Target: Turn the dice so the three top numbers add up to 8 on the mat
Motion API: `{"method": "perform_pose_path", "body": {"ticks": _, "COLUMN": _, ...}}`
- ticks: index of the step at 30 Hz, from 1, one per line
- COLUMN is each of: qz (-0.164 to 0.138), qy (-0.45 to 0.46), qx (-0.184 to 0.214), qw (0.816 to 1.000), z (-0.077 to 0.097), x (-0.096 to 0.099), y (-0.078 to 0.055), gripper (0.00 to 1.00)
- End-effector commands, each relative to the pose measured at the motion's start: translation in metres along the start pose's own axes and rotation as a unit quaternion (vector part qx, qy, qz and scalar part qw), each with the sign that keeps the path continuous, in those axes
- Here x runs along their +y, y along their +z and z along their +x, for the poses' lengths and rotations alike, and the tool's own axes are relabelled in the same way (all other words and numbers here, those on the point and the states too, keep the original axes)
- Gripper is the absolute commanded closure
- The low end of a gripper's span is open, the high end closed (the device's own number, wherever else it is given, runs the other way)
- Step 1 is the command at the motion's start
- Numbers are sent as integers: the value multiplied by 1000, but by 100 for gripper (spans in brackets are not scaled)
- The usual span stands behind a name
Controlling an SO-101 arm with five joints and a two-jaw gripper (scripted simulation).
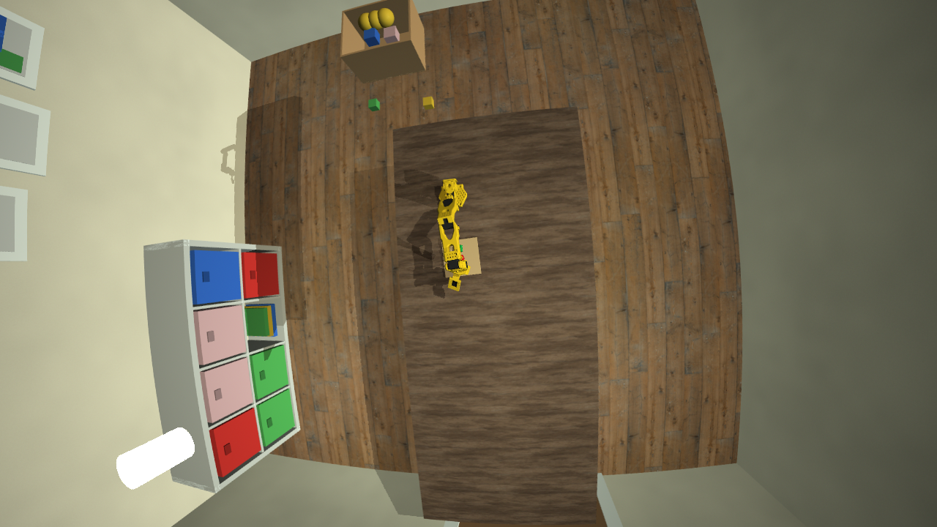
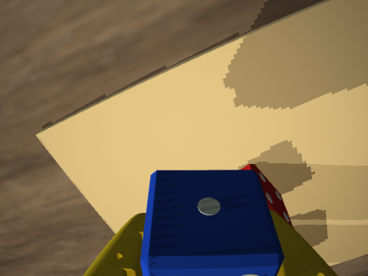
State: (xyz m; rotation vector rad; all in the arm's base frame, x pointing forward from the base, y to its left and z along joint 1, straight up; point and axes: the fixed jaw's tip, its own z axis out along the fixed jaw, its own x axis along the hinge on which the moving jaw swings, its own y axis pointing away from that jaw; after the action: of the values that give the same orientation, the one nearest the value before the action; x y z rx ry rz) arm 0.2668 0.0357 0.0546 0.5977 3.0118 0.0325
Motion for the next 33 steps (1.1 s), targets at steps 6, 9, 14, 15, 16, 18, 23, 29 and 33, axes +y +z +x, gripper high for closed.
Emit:
{"method": "perform_pose_path", "body": {"ticks": 6, "qz": -11, "qy": 6, "qx": -19, "qw": 1000, "z": -6, "x": 0, "y": -9, "gripper": 100}}
{"method": "perform_pose_path", "body": {"ticks": 9, "qz": -11, "qy": 6, "qx": -19, "qw": 1000, "z": -6, "x": 0, "y": -9, "gripper": 100}}
{"method": "perform_pose_path", "body": {"ticks": 14, "qz": -11, "qy": 6, "qx": -19, "qw": 1000, "z": -6, "x": 0, "y": -9, "gripper": 100}}
{"method": "perform_pose_path", "body": {"ticks": 15, "qz": -11, "qy": 6, "qx": -19, "qw": 1000, "z": -6, "x": 0, "y": -9, "gripper": 100}}
{"method": "perform_pose_path", "body": {"ticks": 16, "qz": -11, "qy": 6, "qx": -19, "qw": 1000, "z": -6, "x": 0, "y": -9, "gripper": 100}}
{"method": "perform_pose_path", "body": {"ticks": 18, "qz": -11, "qy": 12, "qx": -22, "qw": 1000, "z": -9, "x": -4, "y": -10, "gripper": 100}}
{"method": "perform_pose_path", "body": {"ticks": 23, "qz": -11, "qy": 12, "qx": -22, "qw": 1000, "z": -9, "x": -4, "y": -10, "gripper": 100}}
{"method": "perform_pose_path", "body": {"ticks": 29, "qz": -11, "qy": 12, "qx": -22, "qw": 1000, "z": -9, "x": -4, "y": -10, "gripper": 100}}
{"method": "perform_pose_path", "body": {"ticks": 33, "qz": -11, "qy": 12, "qx": -22, "qw": 1000, "z": -9, "x": -4, "y": -10, "gripper": 100}}
